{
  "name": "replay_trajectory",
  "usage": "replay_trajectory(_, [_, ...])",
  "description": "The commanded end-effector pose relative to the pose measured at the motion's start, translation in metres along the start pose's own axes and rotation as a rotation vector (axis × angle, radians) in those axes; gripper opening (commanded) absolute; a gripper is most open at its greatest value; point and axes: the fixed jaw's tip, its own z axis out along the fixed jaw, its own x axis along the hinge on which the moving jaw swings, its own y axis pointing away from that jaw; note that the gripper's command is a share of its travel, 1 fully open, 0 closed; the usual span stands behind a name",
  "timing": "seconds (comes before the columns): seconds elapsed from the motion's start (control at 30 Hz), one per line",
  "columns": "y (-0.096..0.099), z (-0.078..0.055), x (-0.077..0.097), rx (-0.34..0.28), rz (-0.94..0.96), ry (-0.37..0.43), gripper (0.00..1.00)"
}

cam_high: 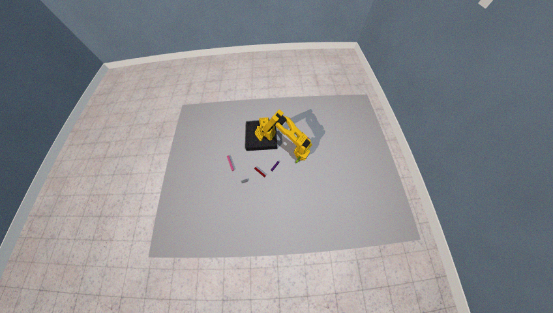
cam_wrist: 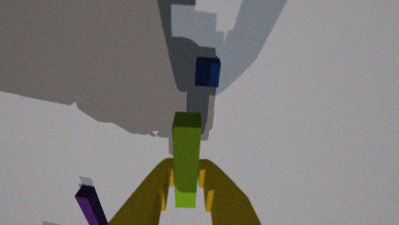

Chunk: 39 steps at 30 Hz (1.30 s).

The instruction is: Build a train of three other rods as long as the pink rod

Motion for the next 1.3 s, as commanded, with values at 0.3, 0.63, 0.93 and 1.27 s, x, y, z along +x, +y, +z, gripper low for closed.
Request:
replay_trajectory(0.3, [-0.0013, -0.0029, -0.0015, 0.021, 0.001, 0.000, 0.00])
replay_trajectory(0.63, [-0.0064, -0.0116, -0.0042, 0.066, 0.002, 0.001, 0.00])
replay_trajectory(0.93, [-0.0064, -0.0115, -0.0042, 0.066, 0.002, 0.001, 0.00])
replay_trajectory(1.27, [-0.0068, -0.0074, -0.0041, 0.066, 0.002, 0.001, 0.00])
